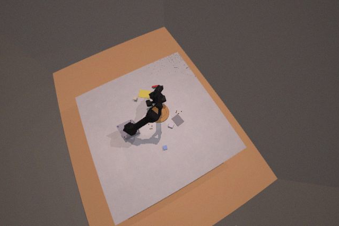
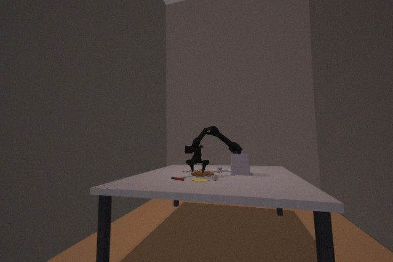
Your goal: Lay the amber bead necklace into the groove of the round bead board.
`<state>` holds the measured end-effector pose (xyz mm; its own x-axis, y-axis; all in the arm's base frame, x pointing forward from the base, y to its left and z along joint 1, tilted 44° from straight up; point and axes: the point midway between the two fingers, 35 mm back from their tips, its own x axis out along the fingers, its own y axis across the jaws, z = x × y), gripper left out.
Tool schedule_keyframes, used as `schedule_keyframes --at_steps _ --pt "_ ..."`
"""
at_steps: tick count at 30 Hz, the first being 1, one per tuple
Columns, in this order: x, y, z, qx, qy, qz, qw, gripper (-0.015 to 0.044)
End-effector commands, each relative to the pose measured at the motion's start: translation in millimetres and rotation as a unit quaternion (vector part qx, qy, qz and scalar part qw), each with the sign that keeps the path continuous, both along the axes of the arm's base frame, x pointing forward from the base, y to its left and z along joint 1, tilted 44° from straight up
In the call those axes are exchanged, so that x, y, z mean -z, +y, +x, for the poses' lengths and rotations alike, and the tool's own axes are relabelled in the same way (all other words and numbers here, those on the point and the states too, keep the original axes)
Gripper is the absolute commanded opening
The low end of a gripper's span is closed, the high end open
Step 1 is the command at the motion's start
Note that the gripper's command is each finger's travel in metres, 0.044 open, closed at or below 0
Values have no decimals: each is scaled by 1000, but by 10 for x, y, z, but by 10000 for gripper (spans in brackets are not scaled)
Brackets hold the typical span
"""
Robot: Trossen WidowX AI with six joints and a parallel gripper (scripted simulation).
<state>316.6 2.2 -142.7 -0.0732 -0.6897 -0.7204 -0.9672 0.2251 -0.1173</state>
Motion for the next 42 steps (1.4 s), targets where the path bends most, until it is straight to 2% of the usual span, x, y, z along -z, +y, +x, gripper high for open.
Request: schedule_keyframes --at_steps 1,3,5,8,11,15,19,32,42 --pt "-1 6 -3 3 0 2 1000 440" --pt "-1 6 -3 3 0 2 1000 440" --pt "-15 6 -7 26 -23 -1 999 387" --pt "-74 3 -25 126 -118 -11 985 309" --pt "-137 0 -47 230 -217 -22 948 230" --pt "-219 -5 -77 360 -341 -36 868 125" --pt "-300 -10 -109 475 -452 -48 753 120" --pt "-425 -21 -165 619 -590 -64 514 120" --pt "-427 -21 -167 622 -592 -64 508 120"
